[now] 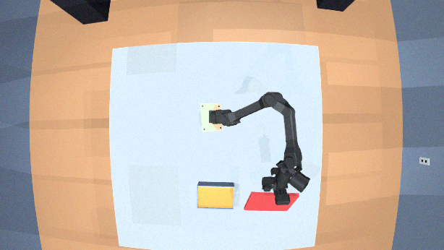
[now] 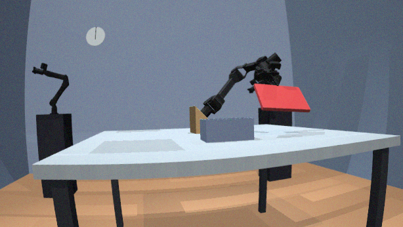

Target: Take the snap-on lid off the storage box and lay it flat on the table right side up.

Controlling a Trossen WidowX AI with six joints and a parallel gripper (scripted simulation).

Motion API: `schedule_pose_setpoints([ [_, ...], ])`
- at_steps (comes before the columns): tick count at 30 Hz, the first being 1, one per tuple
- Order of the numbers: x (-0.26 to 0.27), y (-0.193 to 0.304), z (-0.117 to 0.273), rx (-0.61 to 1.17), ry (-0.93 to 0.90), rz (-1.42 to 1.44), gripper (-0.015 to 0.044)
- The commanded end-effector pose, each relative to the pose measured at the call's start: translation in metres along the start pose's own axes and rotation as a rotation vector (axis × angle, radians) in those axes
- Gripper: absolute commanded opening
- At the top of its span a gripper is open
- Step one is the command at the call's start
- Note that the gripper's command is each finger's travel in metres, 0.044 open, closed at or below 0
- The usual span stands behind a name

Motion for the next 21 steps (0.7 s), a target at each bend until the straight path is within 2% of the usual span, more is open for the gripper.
schedule_pose_setpoints([
  [1,0.003,0.006,0.003,-0.002,-0.019,0.000,0.0000],
  [21,-0.013,0.002,-0.009,-0.001,-0.020,-0.001,0.0000],
])
Point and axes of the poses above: the point midway between the two fingers, 35 mm back from their tips, its own z axis back along the fingers, its own x axis across the jaws, y = z × x, the point moved 9 cm from there along z, back along the fingers, and after that the axes turned 3 degrees about z, right-handed, at the moved point
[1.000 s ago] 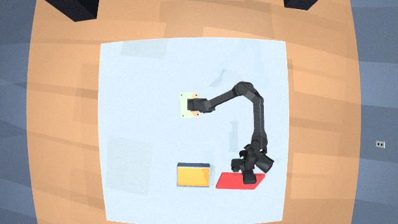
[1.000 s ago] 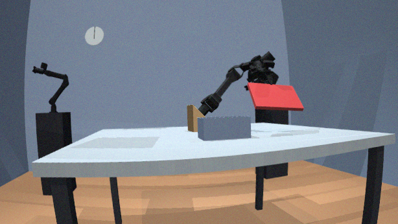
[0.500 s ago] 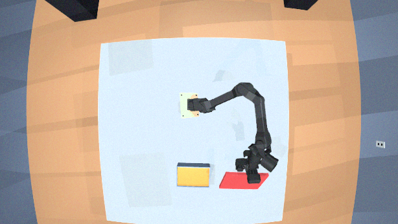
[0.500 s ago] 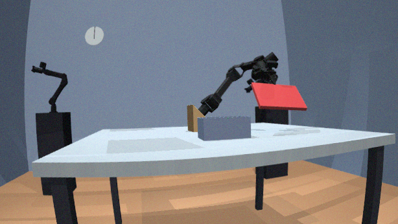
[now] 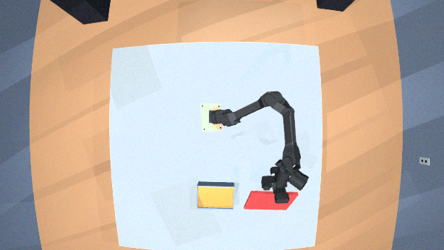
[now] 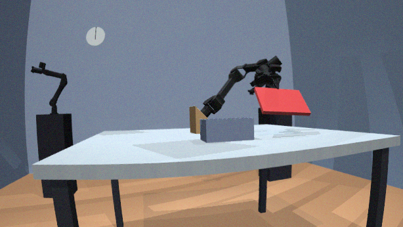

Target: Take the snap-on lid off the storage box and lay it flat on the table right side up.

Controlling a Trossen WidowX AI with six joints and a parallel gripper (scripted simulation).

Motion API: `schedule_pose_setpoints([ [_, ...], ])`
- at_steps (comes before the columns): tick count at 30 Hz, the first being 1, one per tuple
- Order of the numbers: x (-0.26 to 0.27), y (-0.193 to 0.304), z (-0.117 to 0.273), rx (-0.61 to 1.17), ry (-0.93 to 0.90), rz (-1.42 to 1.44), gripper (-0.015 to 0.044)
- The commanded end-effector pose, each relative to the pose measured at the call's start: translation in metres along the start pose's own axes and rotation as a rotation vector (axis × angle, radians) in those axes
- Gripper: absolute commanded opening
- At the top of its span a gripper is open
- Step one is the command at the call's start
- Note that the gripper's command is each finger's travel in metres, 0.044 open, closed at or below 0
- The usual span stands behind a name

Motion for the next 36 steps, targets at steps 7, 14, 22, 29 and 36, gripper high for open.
schedule_pose_setpoints([
  [7,-0.005,0.000,-0.004,-0.003,-0.016,-0.002,0.0000],
  [14,-0.009,0.000,-0.007,-0.003,-0.016,-0.002,0.0000],
  [22,-0.014,0.001,-0.011,-0.003,-0.017,-0.002,0.0000],
  [29,-0.018,0.001,-0.015,-0.002,-0.017,-0.002,0.0000],
  [36,-0.023,0.001,-0.018,-0.002,-0.017,-0.003,0.0000],
])
Point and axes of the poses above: the point midway between the two fingers, 35 mm back from their tips, its own z axis back along the fingers, its own x axis across the jaws, y = z × x, the point moved 9 cm from there along z, back along the fingers, and after that the axes turned 3 degrees about z, right-handed, at the moved point
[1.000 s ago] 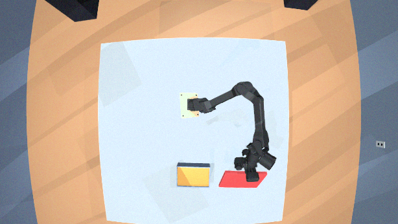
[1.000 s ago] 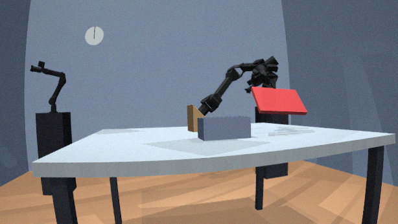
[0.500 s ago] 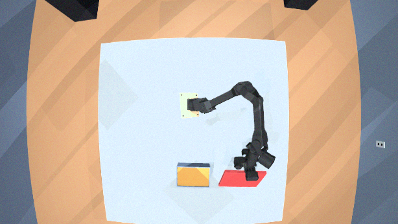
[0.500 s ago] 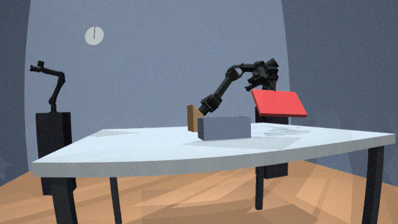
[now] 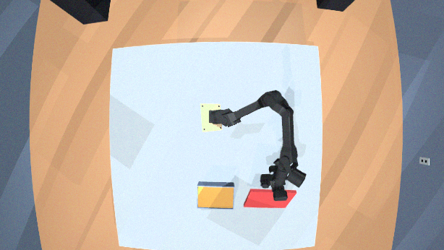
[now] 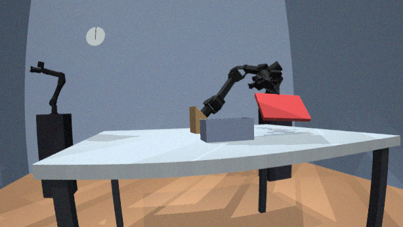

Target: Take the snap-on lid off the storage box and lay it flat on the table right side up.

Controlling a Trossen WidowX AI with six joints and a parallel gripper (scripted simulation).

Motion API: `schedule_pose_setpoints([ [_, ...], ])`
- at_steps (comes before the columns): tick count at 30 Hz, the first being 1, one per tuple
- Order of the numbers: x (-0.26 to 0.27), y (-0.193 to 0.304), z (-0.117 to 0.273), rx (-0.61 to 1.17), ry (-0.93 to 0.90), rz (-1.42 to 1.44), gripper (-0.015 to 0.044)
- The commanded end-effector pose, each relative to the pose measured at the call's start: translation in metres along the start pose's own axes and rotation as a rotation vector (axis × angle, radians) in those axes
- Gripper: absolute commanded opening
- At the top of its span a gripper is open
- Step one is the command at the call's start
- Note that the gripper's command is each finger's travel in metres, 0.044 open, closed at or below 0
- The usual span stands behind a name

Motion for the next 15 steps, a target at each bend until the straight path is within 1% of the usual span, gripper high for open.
schedule_pose_setpoints([
  [1,-0.0015,-0.0006,-0.0018,-0.006,-0.013,-0.003,0.0000],
  [15,-0.0099,-0.0001,-0.0090,-0.005,-0.013,-0.004,0.0000],
])
Point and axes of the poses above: the point midway between the two fingers, 35 mm back from their tips, its own z axis back along the fingers, its own x axis across the jaws, y = z × x, the point moved 9 cm from there along z, back along the fingers, and after that the axes turned 3 degrees about z, right-handed, at the moved point
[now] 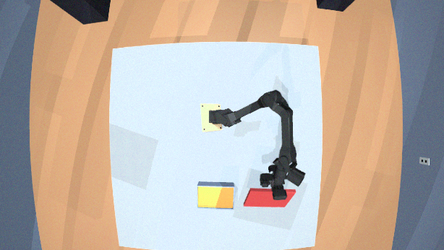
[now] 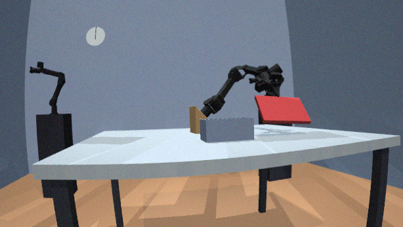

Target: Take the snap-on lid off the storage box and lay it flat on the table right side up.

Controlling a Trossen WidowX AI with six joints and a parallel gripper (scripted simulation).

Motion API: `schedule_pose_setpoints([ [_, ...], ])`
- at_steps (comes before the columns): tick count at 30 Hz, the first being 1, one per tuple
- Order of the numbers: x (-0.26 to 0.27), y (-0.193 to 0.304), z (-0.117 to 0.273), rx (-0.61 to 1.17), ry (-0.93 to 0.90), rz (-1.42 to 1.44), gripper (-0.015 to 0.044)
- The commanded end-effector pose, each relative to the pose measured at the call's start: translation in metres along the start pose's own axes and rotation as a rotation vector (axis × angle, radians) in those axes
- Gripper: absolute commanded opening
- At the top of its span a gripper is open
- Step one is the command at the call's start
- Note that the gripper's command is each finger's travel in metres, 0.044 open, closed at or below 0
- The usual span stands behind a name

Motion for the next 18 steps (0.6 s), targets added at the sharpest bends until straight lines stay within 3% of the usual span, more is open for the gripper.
schedule_pose_setpoints([
  [1,-0.002,-0.001,-0.002,-0.007,-0.012,-0.004,0.0000],
  [18,-0.012,0.000,-0.011,-0.006,-0.012,-0.005,0.0000],
])
Point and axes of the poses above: the point midway between the two fingers, 35 mm back from their tips, its own z axis back along the fingers, its own x axis across the jaws, y = z × x, the point moved 9 cm from there along z, back along the fingers, and after that the axes turned 3 degrees about z, right-handed, at the moved point
